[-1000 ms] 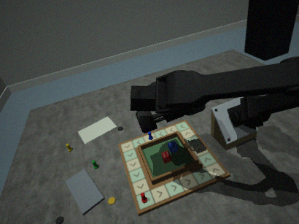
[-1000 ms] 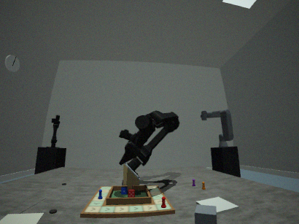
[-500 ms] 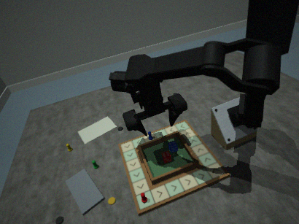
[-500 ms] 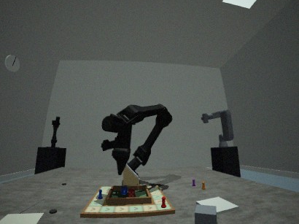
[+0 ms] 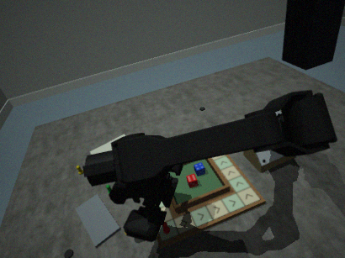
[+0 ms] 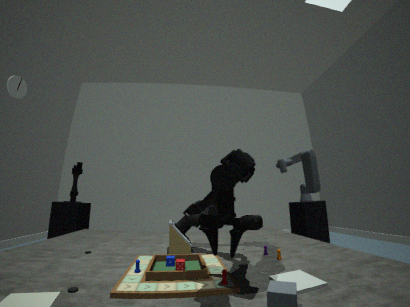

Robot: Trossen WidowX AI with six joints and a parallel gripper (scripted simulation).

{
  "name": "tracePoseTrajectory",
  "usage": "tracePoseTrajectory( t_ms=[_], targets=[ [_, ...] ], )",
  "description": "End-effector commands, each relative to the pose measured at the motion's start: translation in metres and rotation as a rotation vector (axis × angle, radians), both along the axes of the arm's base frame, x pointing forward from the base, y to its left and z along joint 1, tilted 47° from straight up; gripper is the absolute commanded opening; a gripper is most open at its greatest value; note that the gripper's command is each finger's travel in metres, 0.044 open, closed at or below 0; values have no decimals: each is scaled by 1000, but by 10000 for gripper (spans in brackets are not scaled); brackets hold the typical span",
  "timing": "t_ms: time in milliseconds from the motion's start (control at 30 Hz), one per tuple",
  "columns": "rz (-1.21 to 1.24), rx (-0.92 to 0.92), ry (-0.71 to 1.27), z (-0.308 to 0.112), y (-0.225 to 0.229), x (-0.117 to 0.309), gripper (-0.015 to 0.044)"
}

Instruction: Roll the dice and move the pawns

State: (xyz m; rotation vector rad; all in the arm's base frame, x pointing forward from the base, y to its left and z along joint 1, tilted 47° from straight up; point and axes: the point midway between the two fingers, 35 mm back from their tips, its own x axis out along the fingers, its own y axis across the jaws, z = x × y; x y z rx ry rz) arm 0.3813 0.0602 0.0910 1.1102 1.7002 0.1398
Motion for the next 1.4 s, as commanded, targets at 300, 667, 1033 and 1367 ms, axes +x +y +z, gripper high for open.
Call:
tracePoseTrajectory(
  t_ms=[300,667,1033,1367],
  targets=[
    [10,9,-19,-9,9,6,200],
    [10,9,-19,-21,22,6,200],
    [10,10,-19,-33,35,6,200],
    [10,10,-19,-37,39,5,69]
  ],
)
